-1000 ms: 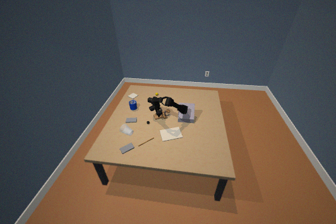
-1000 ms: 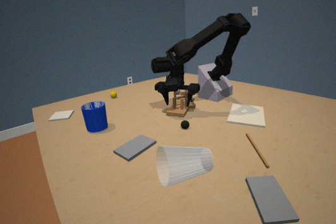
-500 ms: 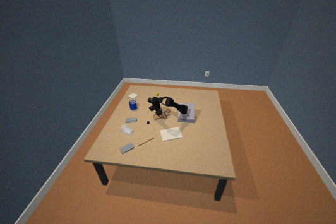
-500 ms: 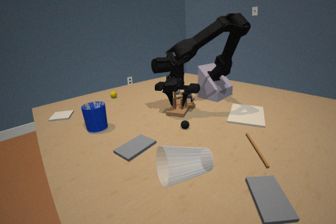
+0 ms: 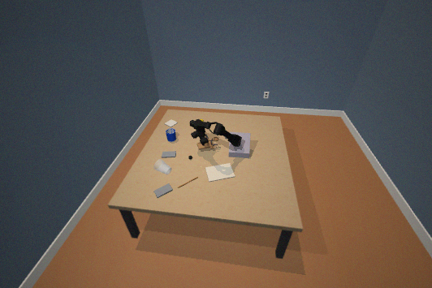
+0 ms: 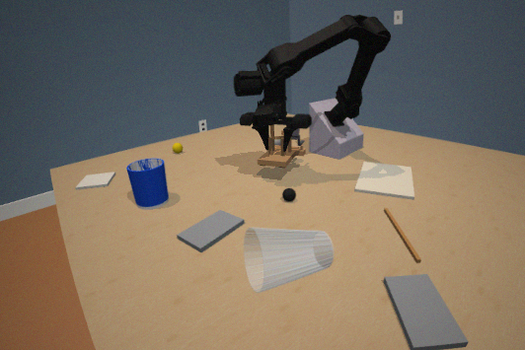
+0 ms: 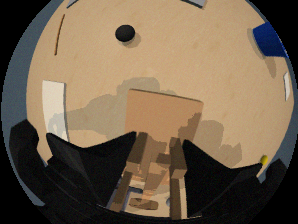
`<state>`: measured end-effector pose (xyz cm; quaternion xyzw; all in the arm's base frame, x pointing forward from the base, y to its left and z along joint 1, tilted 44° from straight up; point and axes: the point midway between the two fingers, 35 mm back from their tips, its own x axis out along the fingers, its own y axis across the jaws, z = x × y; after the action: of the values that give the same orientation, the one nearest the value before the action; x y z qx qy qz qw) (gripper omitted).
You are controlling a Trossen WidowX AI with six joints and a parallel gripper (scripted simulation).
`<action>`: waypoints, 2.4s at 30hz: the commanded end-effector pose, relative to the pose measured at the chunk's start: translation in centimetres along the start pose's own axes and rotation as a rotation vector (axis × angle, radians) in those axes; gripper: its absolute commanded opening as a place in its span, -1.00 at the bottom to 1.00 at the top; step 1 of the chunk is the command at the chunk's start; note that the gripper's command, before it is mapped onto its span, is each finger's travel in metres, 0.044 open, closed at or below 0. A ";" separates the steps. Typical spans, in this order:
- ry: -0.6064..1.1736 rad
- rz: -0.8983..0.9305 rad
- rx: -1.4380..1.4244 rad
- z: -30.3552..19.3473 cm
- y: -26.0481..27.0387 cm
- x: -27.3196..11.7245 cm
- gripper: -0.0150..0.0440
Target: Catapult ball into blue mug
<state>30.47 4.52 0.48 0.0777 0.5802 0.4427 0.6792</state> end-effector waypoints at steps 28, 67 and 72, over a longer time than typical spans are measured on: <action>0.004 -0.006 0.605 1.6 -8.5 -0.1 -0.49; 0.007 -0.007 0.597 1.7 -8.4 4.2 -0.14; 0.007 -0.007 0.597 1.7 -8.4 4.2 0.31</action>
<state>35.90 3.19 -7.30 0.2705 0.6881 0.2504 0.6250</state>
